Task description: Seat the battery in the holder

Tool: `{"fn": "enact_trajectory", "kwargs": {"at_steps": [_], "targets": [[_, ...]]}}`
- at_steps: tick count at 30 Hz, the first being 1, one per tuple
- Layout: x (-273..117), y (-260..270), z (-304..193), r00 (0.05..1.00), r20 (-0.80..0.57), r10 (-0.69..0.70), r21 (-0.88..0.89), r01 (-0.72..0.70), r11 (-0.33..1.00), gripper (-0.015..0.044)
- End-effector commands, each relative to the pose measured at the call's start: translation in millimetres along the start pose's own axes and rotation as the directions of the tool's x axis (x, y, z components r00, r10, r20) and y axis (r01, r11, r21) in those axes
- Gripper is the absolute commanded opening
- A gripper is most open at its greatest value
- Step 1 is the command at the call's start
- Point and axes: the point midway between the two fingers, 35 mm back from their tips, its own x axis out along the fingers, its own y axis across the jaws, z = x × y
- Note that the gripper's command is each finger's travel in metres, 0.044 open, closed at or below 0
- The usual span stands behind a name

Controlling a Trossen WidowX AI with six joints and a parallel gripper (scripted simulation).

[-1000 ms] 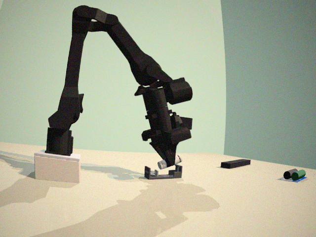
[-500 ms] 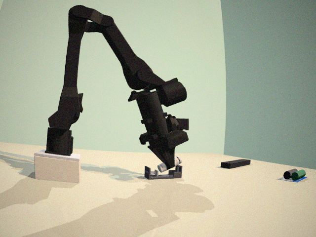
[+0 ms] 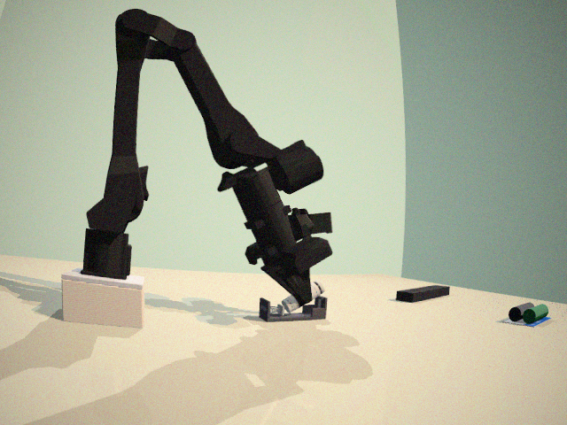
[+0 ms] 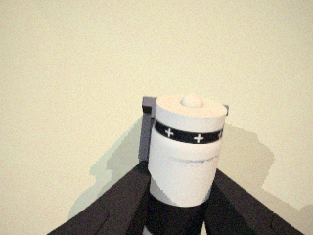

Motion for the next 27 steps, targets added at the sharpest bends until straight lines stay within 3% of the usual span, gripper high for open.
{"fn": "enact_trajectory", "kwargs": {"at_steps": [1,27], "targets": [[0,0,-3,1.0,0.018,-0.003,0.005,0.002,1.0,0.0078],[-6,0,-22,1.0,0.018,-0.004,0.005,0.004,1.0,0.0078]]}}
